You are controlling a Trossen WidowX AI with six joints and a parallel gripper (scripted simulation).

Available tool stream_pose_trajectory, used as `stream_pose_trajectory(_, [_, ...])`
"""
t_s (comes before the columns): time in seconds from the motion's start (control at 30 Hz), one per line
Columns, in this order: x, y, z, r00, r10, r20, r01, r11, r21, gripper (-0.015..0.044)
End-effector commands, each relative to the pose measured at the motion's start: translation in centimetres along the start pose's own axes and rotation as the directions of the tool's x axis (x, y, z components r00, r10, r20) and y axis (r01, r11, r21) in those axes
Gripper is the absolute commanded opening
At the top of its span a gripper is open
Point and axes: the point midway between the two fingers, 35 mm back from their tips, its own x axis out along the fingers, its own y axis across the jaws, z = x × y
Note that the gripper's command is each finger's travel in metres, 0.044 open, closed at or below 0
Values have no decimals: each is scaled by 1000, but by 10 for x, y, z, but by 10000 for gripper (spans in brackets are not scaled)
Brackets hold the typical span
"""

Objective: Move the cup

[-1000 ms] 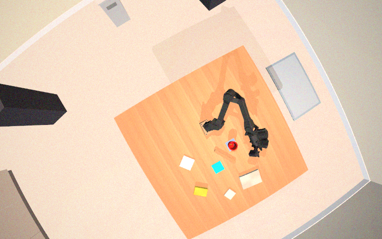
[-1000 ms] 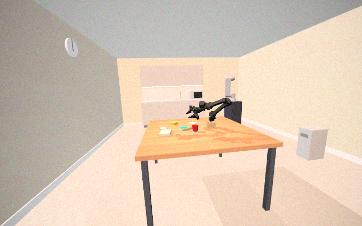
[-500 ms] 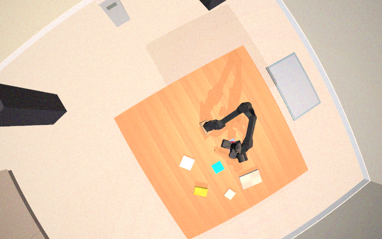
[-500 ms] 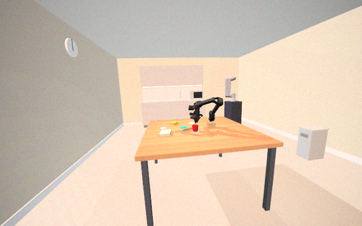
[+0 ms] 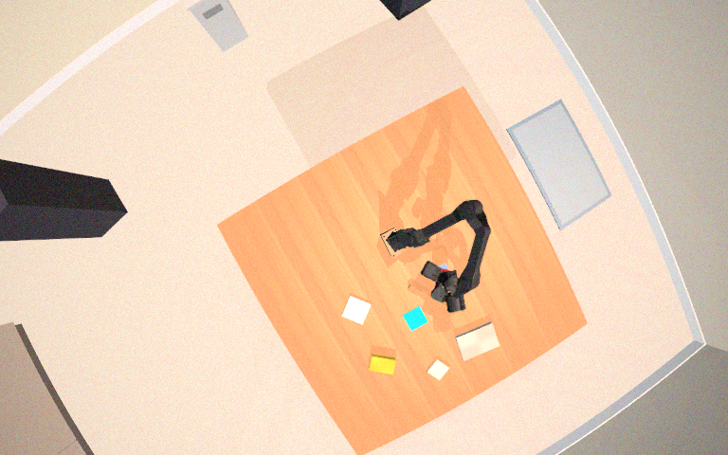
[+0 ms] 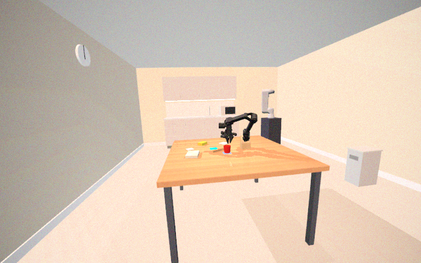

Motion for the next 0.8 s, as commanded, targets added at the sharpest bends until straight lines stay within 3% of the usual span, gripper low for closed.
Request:
stream_pose_trajectory(0.0, [7, -1, -1, 1000, -3, -8, 3, 1000, 11, 148])
stream_pose_trajectory(0.77, [45, -1, -1, 1000, -2, -8, 2, 1000, 10, 148])
